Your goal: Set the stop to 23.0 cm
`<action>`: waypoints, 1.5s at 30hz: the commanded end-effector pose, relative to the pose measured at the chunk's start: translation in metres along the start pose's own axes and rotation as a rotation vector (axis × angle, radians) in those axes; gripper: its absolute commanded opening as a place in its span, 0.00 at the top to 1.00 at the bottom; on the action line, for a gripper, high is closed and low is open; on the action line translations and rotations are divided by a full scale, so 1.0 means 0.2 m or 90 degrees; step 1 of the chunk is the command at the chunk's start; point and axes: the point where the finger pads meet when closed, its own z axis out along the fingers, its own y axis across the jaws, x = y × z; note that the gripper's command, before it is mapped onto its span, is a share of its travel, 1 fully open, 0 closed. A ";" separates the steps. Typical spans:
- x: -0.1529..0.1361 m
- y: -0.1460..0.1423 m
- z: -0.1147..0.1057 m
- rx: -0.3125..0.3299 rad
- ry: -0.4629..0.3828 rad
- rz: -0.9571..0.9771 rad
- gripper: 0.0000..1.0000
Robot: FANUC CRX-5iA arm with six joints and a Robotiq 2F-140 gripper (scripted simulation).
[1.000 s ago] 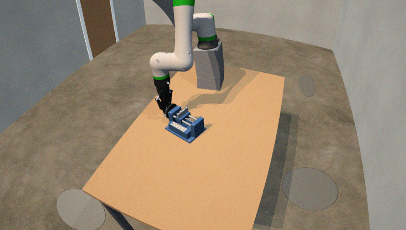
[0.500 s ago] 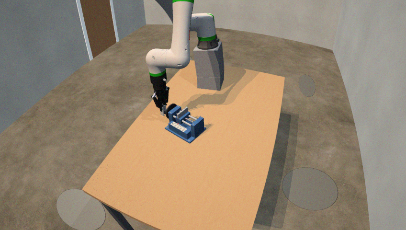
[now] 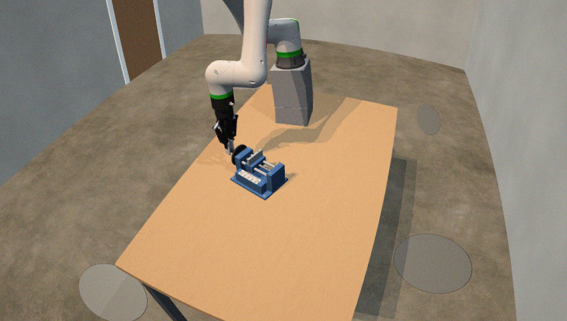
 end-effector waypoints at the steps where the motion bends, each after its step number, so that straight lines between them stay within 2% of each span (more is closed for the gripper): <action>1: 0.00 0.03 -0.02 0.000 0.000 0.000 0.96; 16: 0.00 0.18 -0.03 0.000 0.000 0.000 0.96; 30: 0.00 0.28 0.08 0.000 0.000 0.000 0.96; 45: 0.00 0.28 0.20 0.000 0.000 0.000 0.96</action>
